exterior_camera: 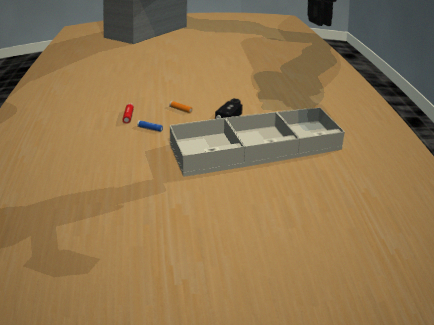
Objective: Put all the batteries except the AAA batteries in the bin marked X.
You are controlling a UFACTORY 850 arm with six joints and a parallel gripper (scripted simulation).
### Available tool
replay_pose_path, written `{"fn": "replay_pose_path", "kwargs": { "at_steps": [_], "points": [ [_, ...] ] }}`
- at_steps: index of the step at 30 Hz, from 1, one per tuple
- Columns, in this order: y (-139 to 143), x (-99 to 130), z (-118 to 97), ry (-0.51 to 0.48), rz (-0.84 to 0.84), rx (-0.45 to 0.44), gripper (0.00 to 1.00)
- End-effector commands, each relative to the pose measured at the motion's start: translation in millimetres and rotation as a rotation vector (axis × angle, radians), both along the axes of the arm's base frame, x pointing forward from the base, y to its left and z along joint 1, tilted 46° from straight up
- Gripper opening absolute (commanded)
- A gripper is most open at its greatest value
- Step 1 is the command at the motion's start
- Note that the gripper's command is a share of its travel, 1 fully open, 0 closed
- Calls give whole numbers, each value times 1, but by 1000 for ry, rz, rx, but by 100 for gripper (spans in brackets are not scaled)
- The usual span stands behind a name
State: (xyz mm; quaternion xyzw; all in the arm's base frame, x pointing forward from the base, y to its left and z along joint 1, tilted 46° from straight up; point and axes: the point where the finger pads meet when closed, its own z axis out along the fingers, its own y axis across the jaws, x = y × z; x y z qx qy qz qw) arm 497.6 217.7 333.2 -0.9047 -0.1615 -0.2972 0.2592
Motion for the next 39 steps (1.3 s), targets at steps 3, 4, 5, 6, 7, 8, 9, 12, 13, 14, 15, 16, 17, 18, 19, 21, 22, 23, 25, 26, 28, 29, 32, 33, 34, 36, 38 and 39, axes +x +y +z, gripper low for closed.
{"fn": "replay_pose_path", "kwargs": {
  "at_steps": [3, 4, 5, 6, 7, 8, 9, 12, 13, 14, 15, 16, 17, 18, 19, 21, 22, 23, 25, 26, 28, 29, 32, 33, 34, 36, 38, 39],
  "points": [
    [-1, 0, 2, 2, 1, 0, 7],
    [-1, 0, 2, 2, 1, 0, 7],
    [-5, 1, -6, 30, -33, 23, 28],
    [-9, 2, -13, 59, -68, 45, 28],
    [-13, 3, -20, 87, -102, 68, 28],
    [-17, 4, -27, 104, -123, 82, 28],
    [-21, 5, -34, 118, -140, 93, 28],
    [-33, 8, -56, 163, -195, 129, 28],
    [-37, 9, -63, 163, -195, 129, 28],
    [-41, 10, -70, 163, -195, 129, 28],
    [-45, 11, -78, 163, -195, 129, 28],
    [-49, 12, -85, 163, -195, 129, 28],
    [-54, 14, -92, 163, -195, 129, 28],
    [-58, 15, -99, 163, -195, 129, 28],
    [-58, 15, -99, 163, -195, 129, 28],
    [-62, 16, -106, 163, -195, 129, 28],
    [-66, 17, -114, 163, -195, 129, 28],
    [-70, 18, -121, 163, -195, 129, 28],
    [-78, 20, -135, 163, -195, 129, 28],
    [-82, 21, -142, 163, -195, 129, 28],
    [-90, 23, -157, 163, -195, 129, 28],
    [-94, 24, -164, 163, -195, 129, 28],
    [-107, 27, -186, 163, -195, 129, 28],
    [-111, 28, -193, 163, -195, 128, 28],
    [-115, 29, -200, 163, -195, 128, 28],
    [-119, 30, -207, 163, -195, 128, 28],
    [-123, 31, -214, 163, -195, 128, 28],
    [-127, 32, -222, 163, -195, 128, 28]
  ]
}}
